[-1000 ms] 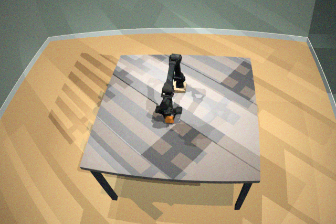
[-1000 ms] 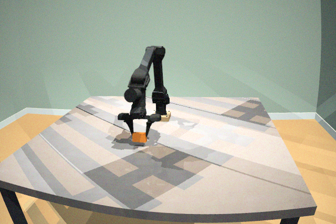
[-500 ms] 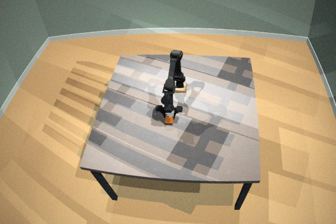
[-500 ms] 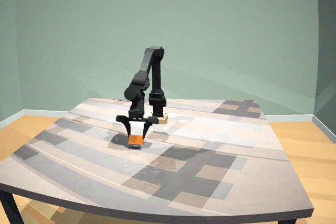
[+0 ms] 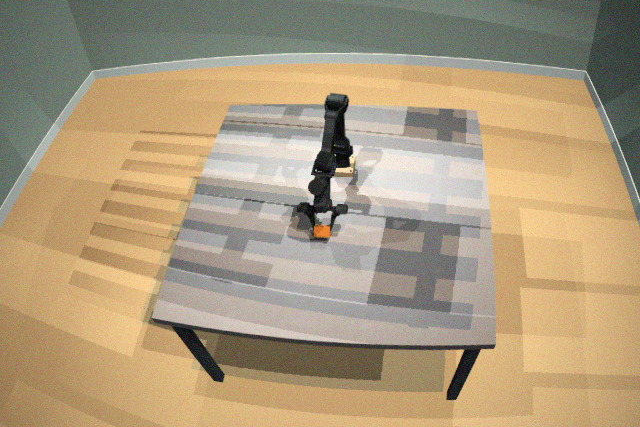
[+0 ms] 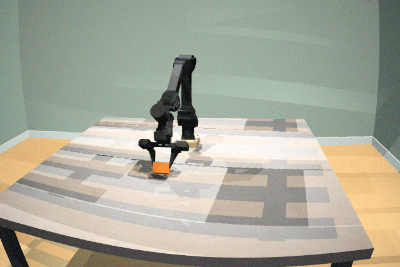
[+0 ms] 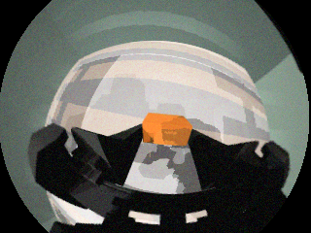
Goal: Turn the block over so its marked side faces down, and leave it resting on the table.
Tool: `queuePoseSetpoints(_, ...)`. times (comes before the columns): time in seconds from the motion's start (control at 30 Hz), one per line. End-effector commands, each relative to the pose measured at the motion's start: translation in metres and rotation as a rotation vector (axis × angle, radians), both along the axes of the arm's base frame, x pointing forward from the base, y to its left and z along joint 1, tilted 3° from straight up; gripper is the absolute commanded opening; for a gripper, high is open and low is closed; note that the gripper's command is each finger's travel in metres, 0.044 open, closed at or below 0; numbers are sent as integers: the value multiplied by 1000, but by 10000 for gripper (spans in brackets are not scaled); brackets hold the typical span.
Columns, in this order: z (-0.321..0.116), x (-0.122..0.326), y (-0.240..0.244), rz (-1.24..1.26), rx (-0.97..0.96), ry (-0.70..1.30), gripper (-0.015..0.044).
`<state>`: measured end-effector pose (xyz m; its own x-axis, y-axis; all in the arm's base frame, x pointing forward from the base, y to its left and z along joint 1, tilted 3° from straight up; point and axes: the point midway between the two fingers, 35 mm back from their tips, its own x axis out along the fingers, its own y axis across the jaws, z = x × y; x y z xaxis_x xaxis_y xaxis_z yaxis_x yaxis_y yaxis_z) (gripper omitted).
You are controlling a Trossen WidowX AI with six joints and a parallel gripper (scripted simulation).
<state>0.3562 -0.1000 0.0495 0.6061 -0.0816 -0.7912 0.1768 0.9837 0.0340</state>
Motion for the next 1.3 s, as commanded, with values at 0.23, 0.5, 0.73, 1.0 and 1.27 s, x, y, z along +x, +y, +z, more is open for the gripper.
queuePoseSetpoints(0.23,-24,7,-1,-10,-16,-137,0)
queuePoseSetpoints(0.5,-33,7,-1,-14,-36,-250,0)
queuePoseSetpoints(0.73,-36,3,1,-17,-53,-347,0)
queuePoseSetpoints(1.0,-33,-8,4,-18,-73,-458,0)
queuePoseSetpoints(1.27,-28,-12,6,-19,-83,-513,0)
